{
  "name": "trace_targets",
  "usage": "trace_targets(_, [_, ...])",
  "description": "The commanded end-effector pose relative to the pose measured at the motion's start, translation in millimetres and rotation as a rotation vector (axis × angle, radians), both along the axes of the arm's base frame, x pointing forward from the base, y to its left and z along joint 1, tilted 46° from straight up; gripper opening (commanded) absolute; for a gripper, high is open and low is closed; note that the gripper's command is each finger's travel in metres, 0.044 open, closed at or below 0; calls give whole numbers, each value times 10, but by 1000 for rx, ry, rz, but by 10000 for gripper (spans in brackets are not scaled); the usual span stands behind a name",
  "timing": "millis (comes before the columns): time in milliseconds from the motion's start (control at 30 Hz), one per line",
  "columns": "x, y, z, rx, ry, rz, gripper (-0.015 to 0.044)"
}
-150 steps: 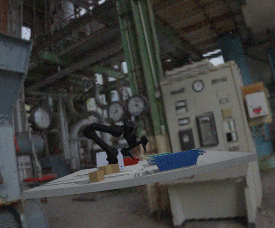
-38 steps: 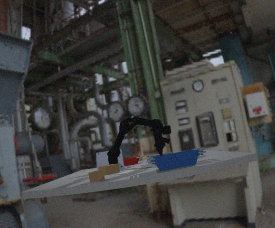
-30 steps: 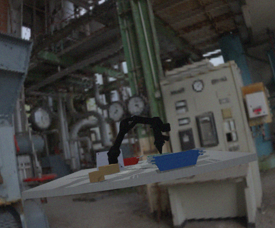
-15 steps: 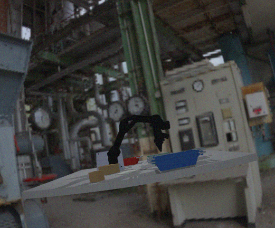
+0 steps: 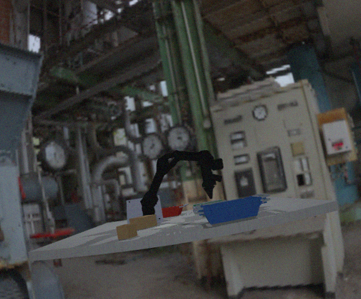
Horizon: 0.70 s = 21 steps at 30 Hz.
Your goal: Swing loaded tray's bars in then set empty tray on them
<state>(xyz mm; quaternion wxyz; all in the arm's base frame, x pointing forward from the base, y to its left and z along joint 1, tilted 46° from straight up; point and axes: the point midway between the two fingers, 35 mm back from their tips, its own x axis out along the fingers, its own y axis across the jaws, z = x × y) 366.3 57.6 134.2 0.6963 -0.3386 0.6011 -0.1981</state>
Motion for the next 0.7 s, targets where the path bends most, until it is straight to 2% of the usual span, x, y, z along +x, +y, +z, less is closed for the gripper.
trace_targets(0, [-1,9,7,-1,4,2,86])
trace_targets(133, [-45,172,163,-5,10,3,86])
trace_targets(200, [-2,134,-12,-3,11,1,86])
trace_targets(433, [-11,999,-780,18,11,4,86])
trace_targets(667, [-326,1708,-1598,13,4,-3,86])
